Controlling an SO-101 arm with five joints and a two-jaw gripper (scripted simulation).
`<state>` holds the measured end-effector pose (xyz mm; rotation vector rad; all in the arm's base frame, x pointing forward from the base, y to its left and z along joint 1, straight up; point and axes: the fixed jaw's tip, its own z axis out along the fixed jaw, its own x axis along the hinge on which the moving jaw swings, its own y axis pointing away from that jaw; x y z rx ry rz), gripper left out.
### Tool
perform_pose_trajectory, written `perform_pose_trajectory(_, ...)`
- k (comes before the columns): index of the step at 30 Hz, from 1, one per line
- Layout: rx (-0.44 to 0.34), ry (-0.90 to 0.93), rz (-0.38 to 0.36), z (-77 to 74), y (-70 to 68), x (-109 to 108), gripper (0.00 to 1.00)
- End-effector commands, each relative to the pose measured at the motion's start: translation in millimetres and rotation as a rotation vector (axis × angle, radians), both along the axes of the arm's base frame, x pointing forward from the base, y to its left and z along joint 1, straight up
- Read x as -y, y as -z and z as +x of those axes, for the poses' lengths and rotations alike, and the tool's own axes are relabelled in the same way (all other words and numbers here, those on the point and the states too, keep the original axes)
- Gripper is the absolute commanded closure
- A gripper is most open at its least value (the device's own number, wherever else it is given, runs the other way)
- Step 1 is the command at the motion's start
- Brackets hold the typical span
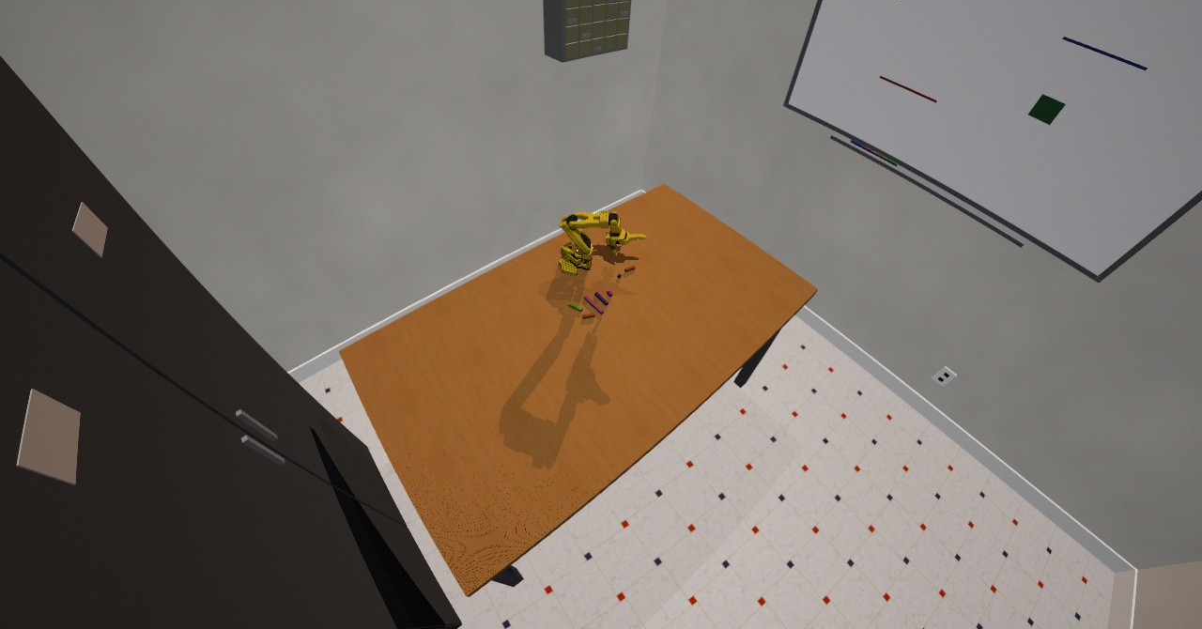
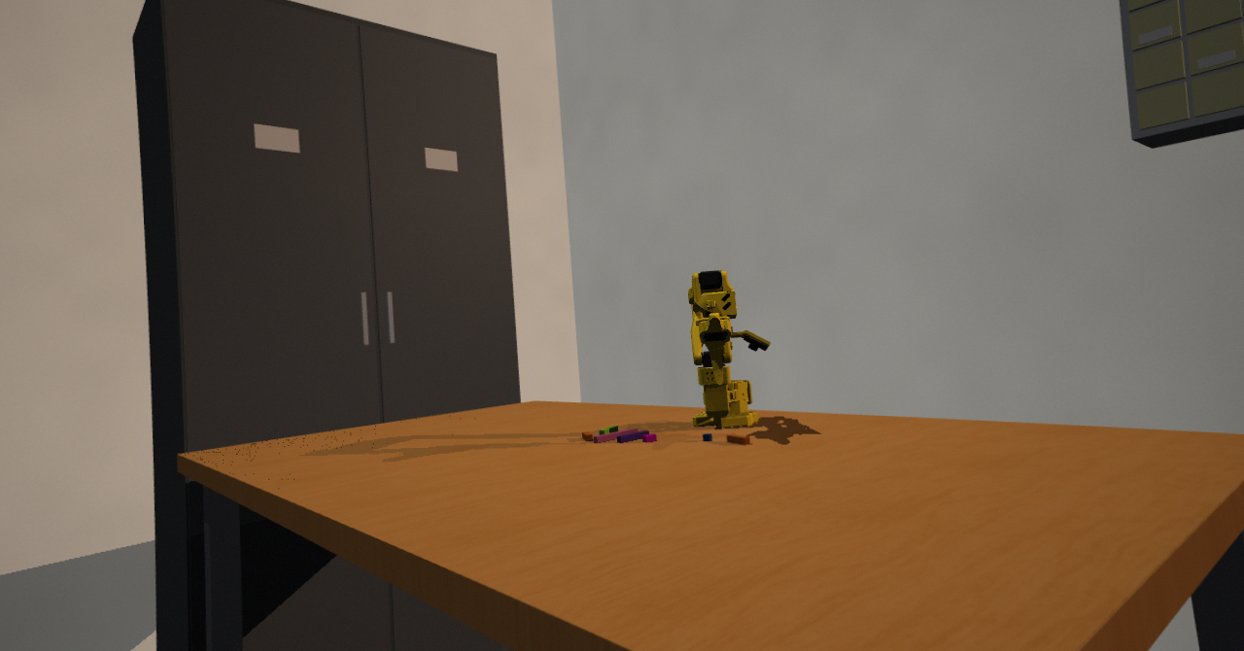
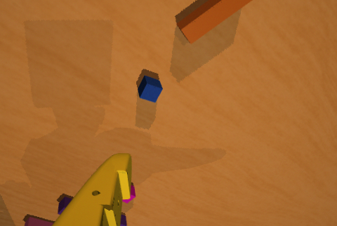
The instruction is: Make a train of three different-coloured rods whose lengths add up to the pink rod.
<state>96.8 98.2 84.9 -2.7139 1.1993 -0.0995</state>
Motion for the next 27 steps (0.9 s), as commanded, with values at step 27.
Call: perform_pose_trajectory(27,0.117,-0.025,0.118,8.9,-26.7,-11.9,0.00)
